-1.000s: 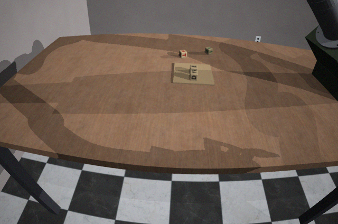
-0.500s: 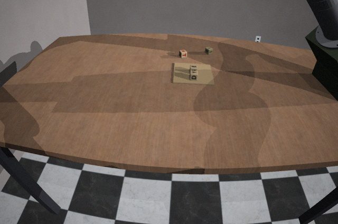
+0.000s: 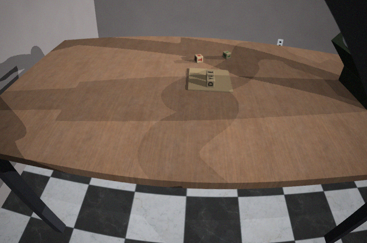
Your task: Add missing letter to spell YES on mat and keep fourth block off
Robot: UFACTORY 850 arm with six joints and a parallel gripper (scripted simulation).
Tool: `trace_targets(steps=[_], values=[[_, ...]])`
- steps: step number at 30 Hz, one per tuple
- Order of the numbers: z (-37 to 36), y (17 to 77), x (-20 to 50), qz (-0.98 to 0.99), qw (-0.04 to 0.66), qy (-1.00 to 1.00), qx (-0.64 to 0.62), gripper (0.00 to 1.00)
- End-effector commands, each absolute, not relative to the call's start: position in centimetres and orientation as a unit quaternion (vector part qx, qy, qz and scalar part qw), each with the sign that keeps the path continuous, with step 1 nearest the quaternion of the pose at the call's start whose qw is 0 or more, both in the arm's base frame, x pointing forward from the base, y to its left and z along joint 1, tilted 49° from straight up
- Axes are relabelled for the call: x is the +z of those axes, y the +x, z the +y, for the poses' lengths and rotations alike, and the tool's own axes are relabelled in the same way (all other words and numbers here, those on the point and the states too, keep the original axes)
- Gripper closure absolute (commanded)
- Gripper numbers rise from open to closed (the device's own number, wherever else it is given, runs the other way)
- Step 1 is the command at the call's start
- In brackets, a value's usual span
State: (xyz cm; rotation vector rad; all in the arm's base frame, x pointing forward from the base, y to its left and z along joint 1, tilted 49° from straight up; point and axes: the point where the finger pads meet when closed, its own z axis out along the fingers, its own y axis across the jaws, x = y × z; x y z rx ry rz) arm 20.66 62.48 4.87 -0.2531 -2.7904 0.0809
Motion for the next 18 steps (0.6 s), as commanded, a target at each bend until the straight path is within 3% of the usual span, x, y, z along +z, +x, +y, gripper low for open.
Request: trace_targets(steps=[1,18], values=[[60.2,25.2,7.8,-0.983,0.162,-0.082,0.011,0.00],[46.7,39.8,17.6,-0.990,0.119,-0.059,-0.035,0.00]])
